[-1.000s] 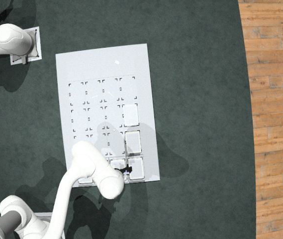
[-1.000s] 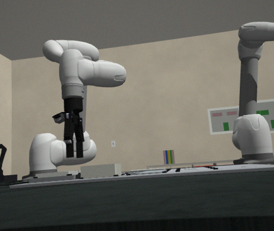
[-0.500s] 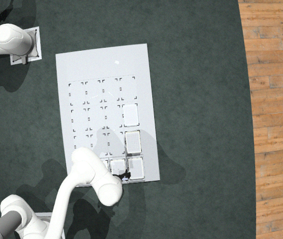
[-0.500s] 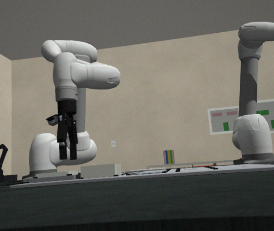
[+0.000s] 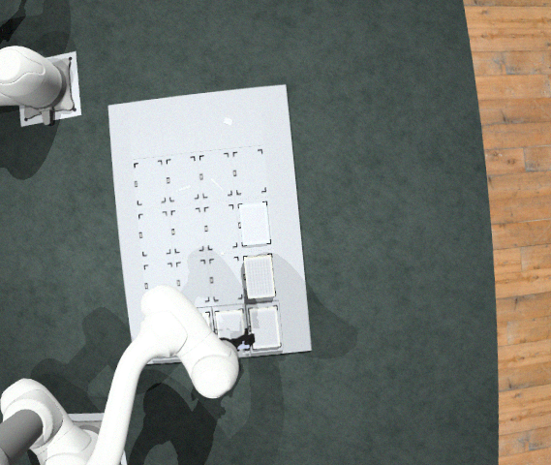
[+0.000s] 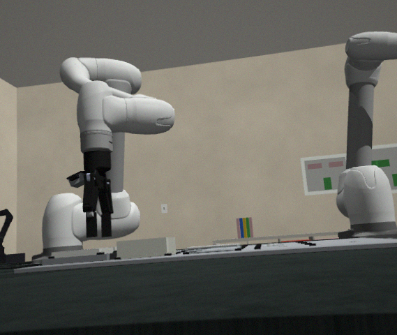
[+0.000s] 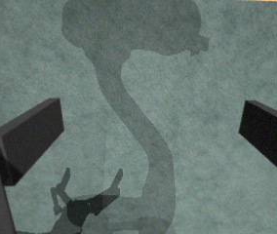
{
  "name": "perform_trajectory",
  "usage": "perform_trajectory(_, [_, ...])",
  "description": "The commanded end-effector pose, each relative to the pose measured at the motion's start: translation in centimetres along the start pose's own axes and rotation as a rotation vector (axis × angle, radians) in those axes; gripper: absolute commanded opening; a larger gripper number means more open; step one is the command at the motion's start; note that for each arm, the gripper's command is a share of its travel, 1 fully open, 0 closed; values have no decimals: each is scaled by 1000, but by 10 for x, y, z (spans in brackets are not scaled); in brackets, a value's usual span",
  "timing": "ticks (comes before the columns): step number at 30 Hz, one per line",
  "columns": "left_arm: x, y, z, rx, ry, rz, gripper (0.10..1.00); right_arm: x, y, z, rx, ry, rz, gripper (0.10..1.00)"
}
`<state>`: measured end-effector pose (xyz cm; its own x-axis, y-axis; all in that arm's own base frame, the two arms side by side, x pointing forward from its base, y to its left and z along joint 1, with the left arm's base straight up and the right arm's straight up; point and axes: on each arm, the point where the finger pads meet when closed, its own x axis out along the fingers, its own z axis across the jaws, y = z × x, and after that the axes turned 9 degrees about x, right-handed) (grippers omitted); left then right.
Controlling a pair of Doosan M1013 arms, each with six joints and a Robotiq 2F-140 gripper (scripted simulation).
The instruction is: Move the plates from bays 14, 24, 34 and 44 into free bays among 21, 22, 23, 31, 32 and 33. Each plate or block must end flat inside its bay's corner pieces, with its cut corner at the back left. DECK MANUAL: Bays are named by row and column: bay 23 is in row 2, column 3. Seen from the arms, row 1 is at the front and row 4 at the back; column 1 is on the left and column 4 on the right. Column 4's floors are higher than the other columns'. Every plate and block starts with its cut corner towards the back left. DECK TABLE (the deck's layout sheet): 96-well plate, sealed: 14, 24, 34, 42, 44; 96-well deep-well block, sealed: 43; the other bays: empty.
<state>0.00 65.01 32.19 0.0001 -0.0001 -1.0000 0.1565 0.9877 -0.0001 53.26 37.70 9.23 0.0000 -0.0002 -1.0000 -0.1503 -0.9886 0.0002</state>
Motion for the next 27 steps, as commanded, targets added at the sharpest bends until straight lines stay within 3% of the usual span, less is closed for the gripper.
perform_trajectory(1, [-1, 0, 0, 0, 1, 1, 1000, 3, 0, 0, 0, 1, -1, 698])
perform_trajectory(14, [-1, 0, 0, 0, 1, 1, 1000, 18, 0, 0, 0, 1, -1, 698])
perform_trajectory(27, [-1, 0, 0, 0, 1, 1, 1000, 18, 0, 0, 0, 1, -1, 698])
